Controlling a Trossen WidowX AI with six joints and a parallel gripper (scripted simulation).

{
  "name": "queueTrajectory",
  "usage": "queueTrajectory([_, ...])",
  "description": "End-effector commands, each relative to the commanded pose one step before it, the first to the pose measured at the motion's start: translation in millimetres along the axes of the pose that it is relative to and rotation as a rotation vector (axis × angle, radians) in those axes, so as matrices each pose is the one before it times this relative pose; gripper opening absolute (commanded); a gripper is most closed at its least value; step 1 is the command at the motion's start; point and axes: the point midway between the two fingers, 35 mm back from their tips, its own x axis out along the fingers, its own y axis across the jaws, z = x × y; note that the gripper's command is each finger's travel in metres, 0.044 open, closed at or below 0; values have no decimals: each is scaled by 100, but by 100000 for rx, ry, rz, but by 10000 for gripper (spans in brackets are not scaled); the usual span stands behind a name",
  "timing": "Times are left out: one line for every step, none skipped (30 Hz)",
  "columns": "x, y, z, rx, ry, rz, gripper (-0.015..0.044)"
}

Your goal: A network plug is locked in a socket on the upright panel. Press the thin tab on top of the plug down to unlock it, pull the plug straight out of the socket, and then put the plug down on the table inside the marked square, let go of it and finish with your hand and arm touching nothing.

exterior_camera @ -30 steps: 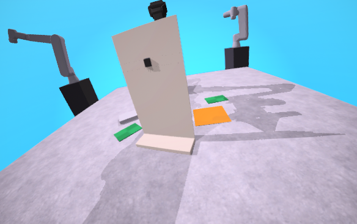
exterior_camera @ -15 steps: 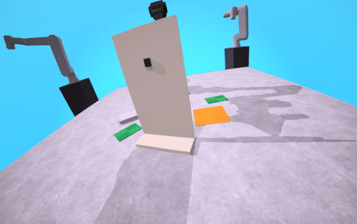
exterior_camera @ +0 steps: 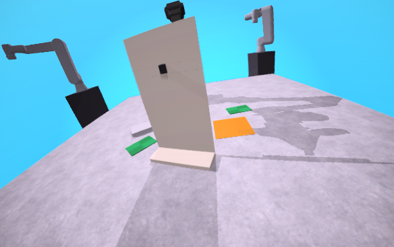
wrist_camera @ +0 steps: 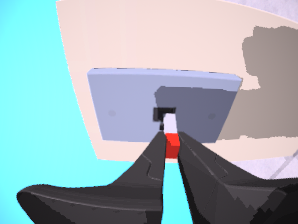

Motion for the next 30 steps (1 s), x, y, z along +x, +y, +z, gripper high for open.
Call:
queueTrajectory([-348,-34,-85,318,-126,-21,0])
queueTrajectory([-66,-1,-20,2,0,-5,0])
queueTrajectory([-65,-1,-20,2,0,-5,0])
queueTrajectory([-66,-1,-20,2,0,-5,0])
queueTrajectory([-65,-1,-20,2,0,-5,0])
queueTrajectory([-66,-1,-20,2,0,-5,0])
queueTrajectory([-66,-1,-20,2,0,-5,0])
queueTrajectory([-66,-1,-20,2,0,-5,0])
queueTrajectory([-65,-1,-20,2,0,-5,0])
queueTrajectory([-66,-1,-20,2,0,-5,0])
queueTrajectory([-65,-1,-20,2,0,-5,0])
queueTrajectory([-66,-1,-20,2,0,-5,0])
queueTrajectory([-65,-1,-20,2,0,-5,0])
queueTrajectory([-66,-1,-20,2,0,-5,0])
queueTrajectory([-65,-1,-20,2,0,-5,0])
queueTrajectory([-66,-1,-20,2,0,-5,0])
queueTrajectory([-65,-1,-20,2,0,-5,0])
queueTrajectory([-66,-1,-20,2,0,-5,0])
queueTrajectory([-65,-1,-20,2,0,-5,0])
queueTrajectory([-66,-1,-20,2,0,-5,0])
queueTrajectory([-65,-1,-20,2,0,-5,0])
queueTrajectory([-66,-1,-20,2,0,-5,0])
queueTrajectory([-65,-1,-20,2,0,-5,0])
queueTrajectory([-66,-1,-20,2,0,-5,0])
queueTrajectory([-65,-1,-20,2,0,-5,0])
queueTrajectory([-66,-1,-20,2,0,-5,0])
queueTrajectory([-65,-1,-20,2,0,-5,0])
queueTrajectory([-66,-1,-20,2,0,-5,0])
queueTrajectory([-65,-1,-20,2,0,-5,0])
queueTrajectory([-66,-1,-20,2,0,-5,0])
